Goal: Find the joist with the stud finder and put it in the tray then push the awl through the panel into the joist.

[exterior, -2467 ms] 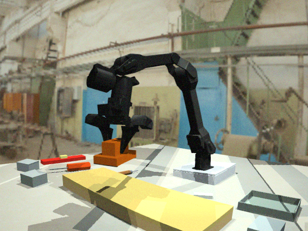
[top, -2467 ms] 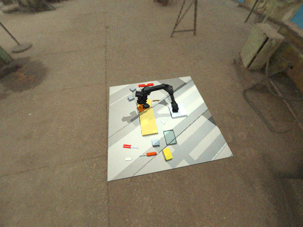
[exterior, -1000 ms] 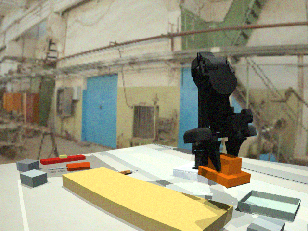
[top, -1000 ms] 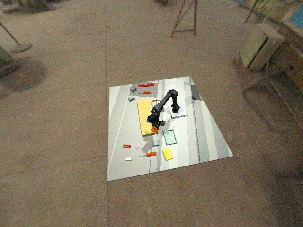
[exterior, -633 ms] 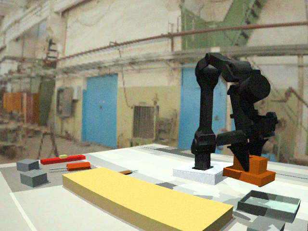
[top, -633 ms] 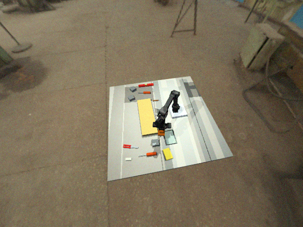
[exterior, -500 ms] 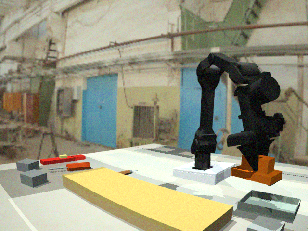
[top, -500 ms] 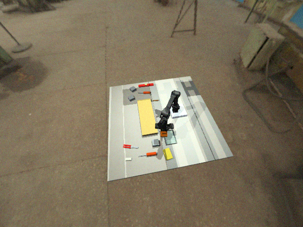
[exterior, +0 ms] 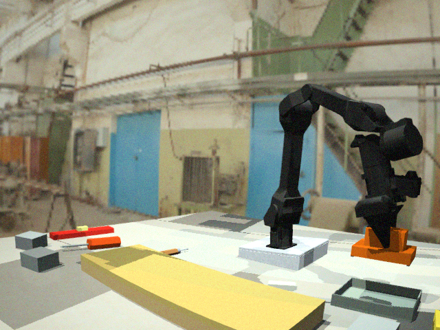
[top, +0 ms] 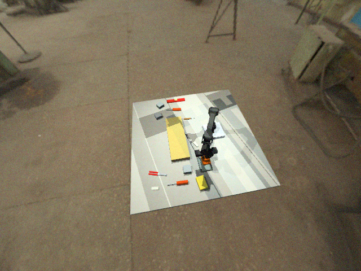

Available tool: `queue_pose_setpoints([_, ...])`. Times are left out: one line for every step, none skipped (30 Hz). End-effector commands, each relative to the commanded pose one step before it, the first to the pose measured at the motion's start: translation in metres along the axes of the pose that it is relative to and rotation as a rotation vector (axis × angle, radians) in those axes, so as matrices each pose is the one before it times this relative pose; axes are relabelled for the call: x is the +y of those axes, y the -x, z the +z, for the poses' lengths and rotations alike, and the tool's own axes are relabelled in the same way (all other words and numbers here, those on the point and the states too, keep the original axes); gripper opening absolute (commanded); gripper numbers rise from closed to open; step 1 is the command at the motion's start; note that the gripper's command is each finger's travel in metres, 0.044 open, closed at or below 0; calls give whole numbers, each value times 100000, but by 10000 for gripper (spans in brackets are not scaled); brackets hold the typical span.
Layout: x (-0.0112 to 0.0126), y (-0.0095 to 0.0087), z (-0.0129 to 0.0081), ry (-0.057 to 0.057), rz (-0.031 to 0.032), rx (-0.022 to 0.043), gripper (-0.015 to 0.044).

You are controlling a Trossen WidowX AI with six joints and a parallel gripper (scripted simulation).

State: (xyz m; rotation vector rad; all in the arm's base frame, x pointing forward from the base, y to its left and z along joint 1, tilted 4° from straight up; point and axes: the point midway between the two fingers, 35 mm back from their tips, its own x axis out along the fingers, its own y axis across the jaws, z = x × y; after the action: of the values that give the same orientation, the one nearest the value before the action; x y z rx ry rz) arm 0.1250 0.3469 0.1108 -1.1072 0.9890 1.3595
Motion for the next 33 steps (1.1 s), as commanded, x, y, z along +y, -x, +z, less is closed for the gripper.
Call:
queue_pose_setpoints([281,3,194,320,-129,-1136,0])
queue_pose_setpoints([-9,-146,-22,0,-1,-1,0])
queue_pose_setpoints([-10,-169,-26,0,-2,-1,0])
queue_pose_setpoints([-10,-179,-29,0,-2,-1,0])
queue_pose_setpoints([-10,-180,-30,0,-2,-1,0])
queue_pose_setpoints([-9,-179,-31,0,-1,-1,0])
queue_pose_setpoints([-9,-179,-32,0,-1,-1,0])
queue_pose_setpoints([-8,-179,-33,0,-1,-1,0])
queue_pose_setpoints([-8,-178,-34,0,-1,-1,0])
queue_pose_setpoints([-7,-178,-35,0,-1,-1,0])
queue_pose_setpoints([-7,-178,-36,0,-1,-1,0])
queue_pose_setpoints([-6,-177,-37,0,-1,0,0])
queue_pose_setpoints([-6,-177,-38,0,-1,0,0])
queue_pose_setpoints([-5,-176,-39,0,-1,0,0])
queue_pose_setpoints([-5,-176,-40,0,-1,0,0])
queue_pose_setpoints([-4,-176,-41,0,-1,0,0])
queue_pose_setpoints([-3,-175,-42,0,-1,0,0])
queue_pose_setpoints([-3,-175,-43,0,-1,0,0])
queue_pose_setpoints([-2,-174,-44,0,-1,0,0])
queue_pose_setpoints([-2,-174,-45,0,-1,1,0])
queue_pose_setpoints([-1,-173,-46,0,-1,1,0])
queue_pose_setpoints([-1,-173,-47,0,-1,1,0])
queue_pose_setpoints([0,-172,-48,0,0,1,0])
queue_pose_setpoints([0,-172,-49,0,0,1,0])
queue_pose_setpoints([1,-171,-50,0,0,1,0])
queue_pose_setpoints([1,-171,-51,0,0,1,0])
queue_pose_setpoints([2,-170,-52,0,0,1,0])
queue_pose_setpoints([2,-170,-53,0,0,1,0])
queue_pose_setpoints([3,-169,-54,0,0,2,0])
queue_pose_setpoints([3,-169,-55,0,0,2,0])
queue_pose_setpoints([4,-168,-56,0,0,2,0])
queue_pose_setpoints([4,-168,-57,0,0,2,0])
queue_pose_setpoints([5,-167,-58,0,0,2,0])
